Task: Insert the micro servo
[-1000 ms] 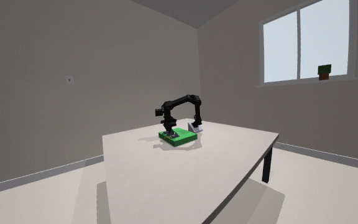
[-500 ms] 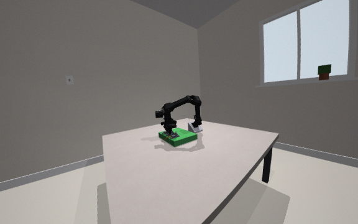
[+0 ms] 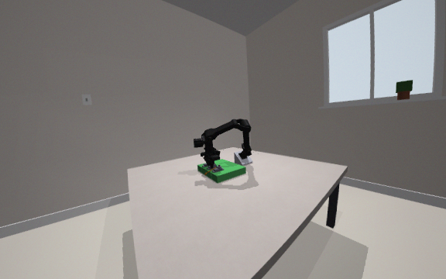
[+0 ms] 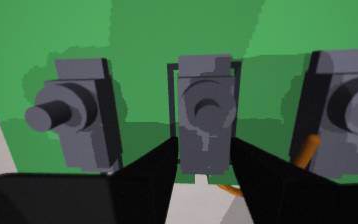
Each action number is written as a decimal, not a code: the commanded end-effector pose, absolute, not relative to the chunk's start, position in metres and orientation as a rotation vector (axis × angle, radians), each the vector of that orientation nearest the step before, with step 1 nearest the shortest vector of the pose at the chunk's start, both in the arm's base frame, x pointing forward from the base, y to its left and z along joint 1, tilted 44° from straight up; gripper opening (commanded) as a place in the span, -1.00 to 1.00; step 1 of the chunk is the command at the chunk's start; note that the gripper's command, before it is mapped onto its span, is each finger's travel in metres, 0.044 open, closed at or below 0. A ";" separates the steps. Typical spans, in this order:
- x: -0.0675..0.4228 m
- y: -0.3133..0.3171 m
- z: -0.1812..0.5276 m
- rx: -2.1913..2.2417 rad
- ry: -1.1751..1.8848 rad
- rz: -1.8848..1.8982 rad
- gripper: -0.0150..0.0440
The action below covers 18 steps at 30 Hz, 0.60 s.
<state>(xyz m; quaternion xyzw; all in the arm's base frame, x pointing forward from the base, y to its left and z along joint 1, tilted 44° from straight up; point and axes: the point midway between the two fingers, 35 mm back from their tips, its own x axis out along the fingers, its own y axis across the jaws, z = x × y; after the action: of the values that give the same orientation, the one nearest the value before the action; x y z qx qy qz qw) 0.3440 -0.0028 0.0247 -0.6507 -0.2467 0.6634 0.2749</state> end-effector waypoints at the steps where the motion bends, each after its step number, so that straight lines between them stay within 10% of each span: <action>1: 0.345 -0.012 0.034 -1.753 -0.661 1.779 0.14; 8: 0.344 -0.025 0.051 -1.753 -0.661 1.780 0.14; 18: 0.245 -0.066 0.094 -1.750 -0.655 1.788 1.00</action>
<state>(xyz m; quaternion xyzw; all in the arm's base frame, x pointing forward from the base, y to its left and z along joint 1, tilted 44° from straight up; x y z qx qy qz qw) 0.2804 -0.0541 0.0779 -0.6500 -0.2463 0.6654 0.2723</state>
